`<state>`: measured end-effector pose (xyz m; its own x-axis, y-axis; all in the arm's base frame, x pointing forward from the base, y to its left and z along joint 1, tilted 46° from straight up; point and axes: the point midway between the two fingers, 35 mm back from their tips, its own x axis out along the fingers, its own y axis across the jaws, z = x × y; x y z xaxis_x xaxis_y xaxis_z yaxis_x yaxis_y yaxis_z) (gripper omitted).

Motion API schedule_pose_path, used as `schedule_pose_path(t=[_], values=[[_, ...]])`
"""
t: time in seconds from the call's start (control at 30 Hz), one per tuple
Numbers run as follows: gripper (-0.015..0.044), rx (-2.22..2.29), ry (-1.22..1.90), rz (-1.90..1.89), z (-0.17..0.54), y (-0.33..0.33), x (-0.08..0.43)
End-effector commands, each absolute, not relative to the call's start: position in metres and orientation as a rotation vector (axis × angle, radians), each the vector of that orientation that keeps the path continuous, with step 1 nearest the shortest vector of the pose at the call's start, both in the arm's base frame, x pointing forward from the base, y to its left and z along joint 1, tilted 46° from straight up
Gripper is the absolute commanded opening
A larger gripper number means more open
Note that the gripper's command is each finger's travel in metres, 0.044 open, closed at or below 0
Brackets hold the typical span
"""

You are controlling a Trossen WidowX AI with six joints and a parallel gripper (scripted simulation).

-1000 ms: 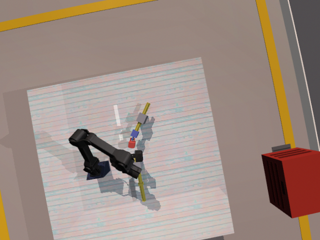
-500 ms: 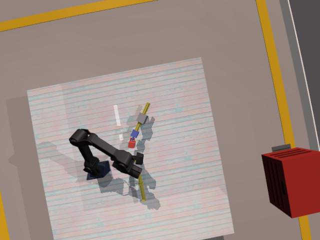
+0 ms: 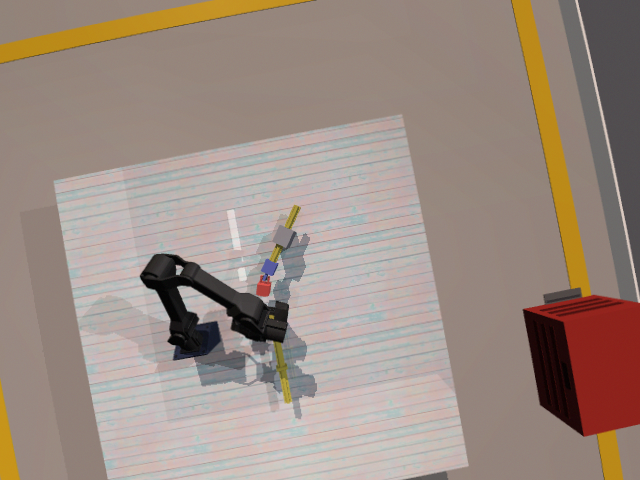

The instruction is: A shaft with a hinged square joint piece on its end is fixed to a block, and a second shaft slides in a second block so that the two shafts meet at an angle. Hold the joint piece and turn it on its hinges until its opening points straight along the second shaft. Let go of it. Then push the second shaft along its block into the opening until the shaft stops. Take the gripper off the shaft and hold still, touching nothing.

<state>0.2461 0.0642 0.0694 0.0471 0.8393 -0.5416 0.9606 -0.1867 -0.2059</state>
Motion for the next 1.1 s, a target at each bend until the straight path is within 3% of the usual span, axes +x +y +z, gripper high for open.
schedule_pose_path(t=[0.0,1.0,1.07], values=[[0.044,2.117,1.859,-0.84,0.066,0.07,0.244],[0.044,2.119,1.861,-0.836,0.071,0.114,0.254],[0.0387,2.119,1.861,-0.836,0.071,0.114,0.254]])
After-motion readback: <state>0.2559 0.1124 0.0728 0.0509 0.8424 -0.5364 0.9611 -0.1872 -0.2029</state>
